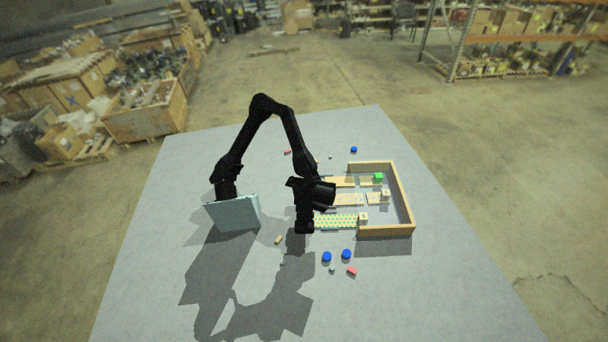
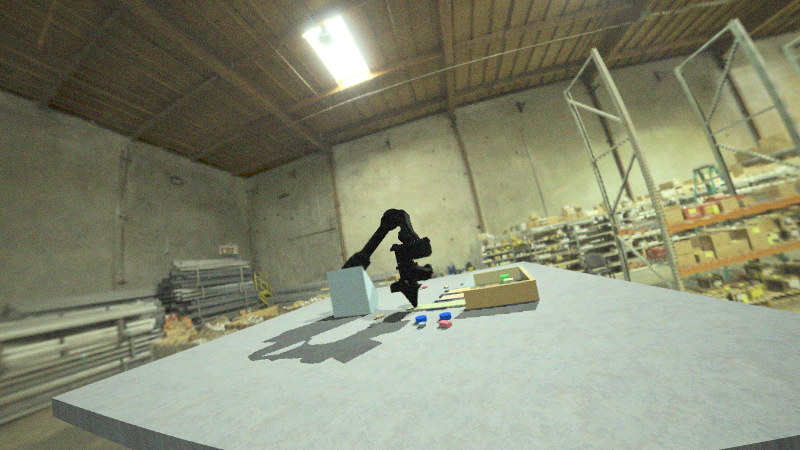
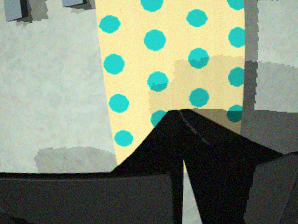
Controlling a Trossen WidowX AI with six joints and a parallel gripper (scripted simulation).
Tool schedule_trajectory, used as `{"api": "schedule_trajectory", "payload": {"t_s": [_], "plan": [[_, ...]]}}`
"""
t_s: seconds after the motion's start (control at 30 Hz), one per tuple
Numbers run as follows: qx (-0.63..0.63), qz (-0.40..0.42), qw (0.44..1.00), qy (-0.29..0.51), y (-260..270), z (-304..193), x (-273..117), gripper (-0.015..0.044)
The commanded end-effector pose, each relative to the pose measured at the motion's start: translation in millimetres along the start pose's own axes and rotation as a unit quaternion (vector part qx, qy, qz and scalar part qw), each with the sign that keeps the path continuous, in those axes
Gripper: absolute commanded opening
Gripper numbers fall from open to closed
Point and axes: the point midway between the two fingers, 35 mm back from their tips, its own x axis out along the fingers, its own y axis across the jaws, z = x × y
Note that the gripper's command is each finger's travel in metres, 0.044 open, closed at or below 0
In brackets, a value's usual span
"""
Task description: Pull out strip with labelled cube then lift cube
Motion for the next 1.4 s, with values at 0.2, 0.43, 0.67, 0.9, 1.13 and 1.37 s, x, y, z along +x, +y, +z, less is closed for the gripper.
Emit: {"api": "schedule_trajectory", "payload": {"t_s": [0.2,0.43,0.67,0.9,1.13,1.37], "plan": [[0.006,-0.002,1.0,0.015,-1,-23,4,0.0],[0.006,-0.002,1.0,0.015,-1,-34,4,0.0],[0.007,-0.002,1.0,0.015,-2,-44,4,0.0],[0.007,-0.002,1.0,0.015,-2,-54,4,0.0],[0.007,-0.002,1.0,0.015,-2,-64,3,0.0],[0.007,-0.002,1.0,0.016,-2,-74,3,0.0]]}}
